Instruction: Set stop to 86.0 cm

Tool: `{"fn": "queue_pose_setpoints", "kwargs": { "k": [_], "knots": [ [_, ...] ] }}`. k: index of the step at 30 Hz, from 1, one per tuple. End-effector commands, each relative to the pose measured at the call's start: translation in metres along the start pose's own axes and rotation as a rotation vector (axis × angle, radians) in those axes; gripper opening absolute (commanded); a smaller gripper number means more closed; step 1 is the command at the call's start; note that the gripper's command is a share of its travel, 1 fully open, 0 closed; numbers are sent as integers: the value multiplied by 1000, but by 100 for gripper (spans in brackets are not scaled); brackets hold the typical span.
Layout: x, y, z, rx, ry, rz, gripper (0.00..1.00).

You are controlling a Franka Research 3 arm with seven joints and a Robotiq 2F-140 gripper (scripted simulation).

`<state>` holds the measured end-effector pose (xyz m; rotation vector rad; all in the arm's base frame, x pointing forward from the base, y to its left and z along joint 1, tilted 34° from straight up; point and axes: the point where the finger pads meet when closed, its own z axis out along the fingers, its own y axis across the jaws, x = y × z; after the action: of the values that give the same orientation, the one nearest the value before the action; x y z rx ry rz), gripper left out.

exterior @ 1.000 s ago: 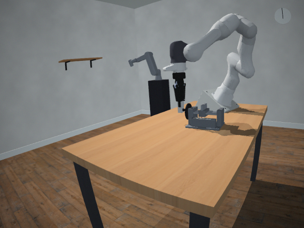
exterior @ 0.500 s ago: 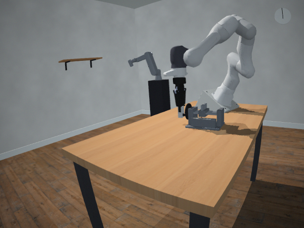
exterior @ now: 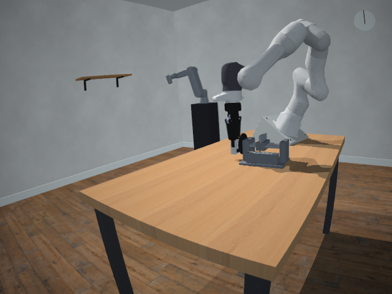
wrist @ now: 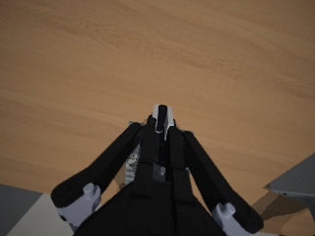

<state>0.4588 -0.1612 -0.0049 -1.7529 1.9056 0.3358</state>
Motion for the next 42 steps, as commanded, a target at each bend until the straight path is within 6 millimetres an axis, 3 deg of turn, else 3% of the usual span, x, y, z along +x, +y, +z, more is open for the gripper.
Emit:
{"fn": "queue_pose_setpoints", "kwargs": {
  "k": [1,42],
  "knots": [
    [0,7,5,-4,-4,-8,4],
    [0,28,7,-4,-4,-8,4]
  ]
}}
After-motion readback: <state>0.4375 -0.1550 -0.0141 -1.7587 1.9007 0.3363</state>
